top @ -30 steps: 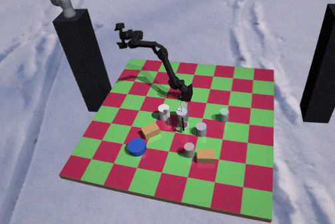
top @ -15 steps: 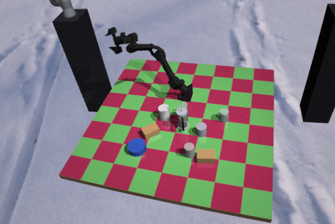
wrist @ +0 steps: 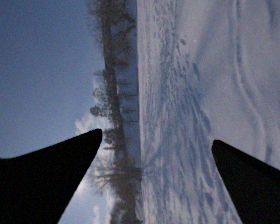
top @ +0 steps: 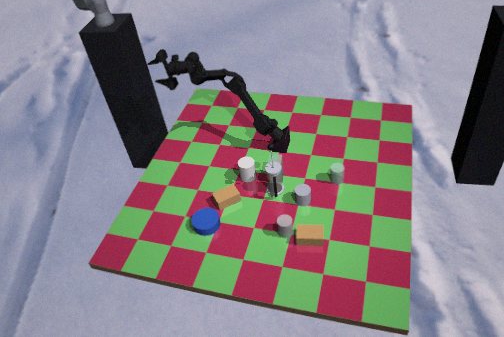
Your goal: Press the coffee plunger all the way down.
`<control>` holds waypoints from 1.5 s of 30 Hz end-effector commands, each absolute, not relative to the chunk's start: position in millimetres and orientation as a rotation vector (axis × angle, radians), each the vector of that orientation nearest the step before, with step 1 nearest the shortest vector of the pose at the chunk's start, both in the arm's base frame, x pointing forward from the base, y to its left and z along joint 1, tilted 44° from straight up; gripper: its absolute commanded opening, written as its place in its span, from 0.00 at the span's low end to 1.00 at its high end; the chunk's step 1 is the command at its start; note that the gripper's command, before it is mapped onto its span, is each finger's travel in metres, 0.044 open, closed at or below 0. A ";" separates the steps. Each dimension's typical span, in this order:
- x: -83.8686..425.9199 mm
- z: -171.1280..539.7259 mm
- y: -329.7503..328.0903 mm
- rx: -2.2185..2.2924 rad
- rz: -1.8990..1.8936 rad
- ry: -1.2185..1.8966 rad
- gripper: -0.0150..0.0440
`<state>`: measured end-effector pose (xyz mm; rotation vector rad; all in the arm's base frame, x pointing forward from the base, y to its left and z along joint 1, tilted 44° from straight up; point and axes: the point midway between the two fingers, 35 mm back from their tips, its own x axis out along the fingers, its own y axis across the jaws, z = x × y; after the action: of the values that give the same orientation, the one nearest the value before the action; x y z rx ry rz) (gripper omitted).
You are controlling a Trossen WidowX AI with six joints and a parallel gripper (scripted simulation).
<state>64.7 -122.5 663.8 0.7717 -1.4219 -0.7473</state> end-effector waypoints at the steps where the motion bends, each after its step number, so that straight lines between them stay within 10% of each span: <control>1: 134.4 650.1 -111.1 0.741 -0.723 -1.201 1.00; 22: 352.9 448.2 77.5 0.332 -0.448 -0.114 1.00; 45: 251.4 198.6 199.4 -0.732 -0.194 0.575 1.00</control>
<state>272.4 198.3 222.9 -0.5486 0.5304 -0.2144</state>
